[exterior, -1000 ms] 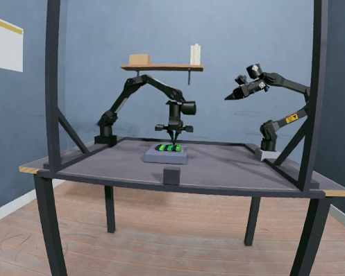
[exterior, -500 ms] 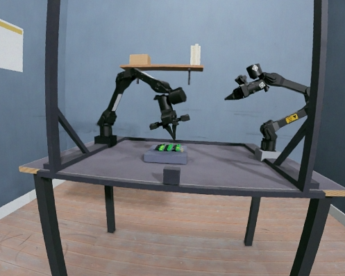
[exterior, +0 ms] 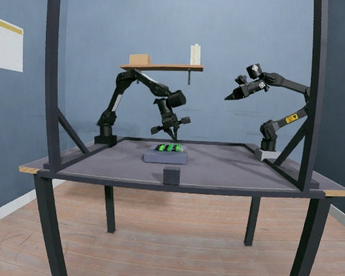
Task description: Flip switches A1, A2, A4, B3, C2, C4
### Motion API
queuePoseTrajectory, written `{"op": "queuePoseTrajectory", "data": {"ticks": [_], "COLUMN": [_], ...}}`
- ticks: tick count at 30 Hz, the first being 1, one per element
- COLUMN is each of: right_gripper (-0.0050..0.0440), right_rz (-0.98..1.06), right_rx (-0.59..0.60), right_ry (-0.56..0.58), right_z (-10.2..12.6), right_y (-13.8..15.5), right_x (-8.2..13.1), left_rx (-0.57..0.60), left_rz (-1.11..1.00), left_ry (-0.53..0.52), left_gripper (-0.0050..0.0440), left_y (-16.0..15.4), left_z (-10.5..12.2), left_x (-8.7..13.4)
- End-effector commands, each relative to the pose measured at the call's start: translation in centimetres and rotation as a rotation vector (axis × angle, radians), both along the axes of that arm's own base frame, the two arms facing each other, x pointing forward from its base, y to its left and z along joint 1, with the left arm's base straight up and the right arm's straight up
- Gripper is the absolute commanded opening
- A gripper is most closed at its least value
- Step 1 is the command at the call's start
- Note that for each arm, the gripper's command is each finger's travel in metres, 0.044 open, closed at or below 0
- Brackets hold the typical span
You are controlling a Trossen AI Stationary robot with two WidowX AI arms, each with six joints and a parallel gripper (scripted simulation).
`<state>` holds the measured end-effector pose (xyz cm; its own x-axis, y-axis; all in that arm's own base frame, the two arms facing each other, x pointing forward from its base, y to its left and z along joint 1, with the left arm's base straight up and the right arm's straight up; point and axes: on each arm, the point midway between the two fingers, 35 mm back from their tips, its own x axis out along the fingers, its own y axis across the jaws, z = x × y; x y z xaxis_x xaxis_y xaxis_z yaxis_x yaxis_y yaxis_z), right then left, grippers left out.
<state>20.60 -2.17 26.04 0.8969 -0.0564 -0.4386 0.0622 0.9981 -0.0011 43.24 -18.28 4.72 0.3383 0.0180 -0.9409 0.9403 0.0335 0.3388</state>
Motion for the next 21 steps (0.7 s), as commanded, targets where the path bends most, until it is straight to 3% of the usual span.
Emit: {"op": "queuePoseTrajectory", "data": {"ticks": [1, 19, 20, 21], "right_gripper": [0.04, 0.04, 0.04, 0.04], "right_rz": [0.003, 0.003, 0.003, 0.003], "right_rx": [-0.001, -0.001, -0.001, -0.001], "right_ry": [-0.012, -0.012, -0.012, -0.012], "right_z": [0.5, 0.5, 0.5, 0.5], "right_y": [0.1, 0.1, 0.1, 0.1], "right_x": [0.0, 0.0, 0.0, 0.0], "left_rx": [-0.007, -0.013, -0.027, -0.027], "left_rz": [0.003, 0.002, 0.001, 0.001], "left_ry": [-0.023, -0.03, -0.06, -0.06], "left_gripper": [-0.005, -0.005, -0.005, -0.005], "left_y": [0.2, 0.0, -0.2, -0.2], "left_z": [-0.1, -1.1, 0.5, 0.5], "left_x": [0.8, 2.3, 2.4, 2.4]}}
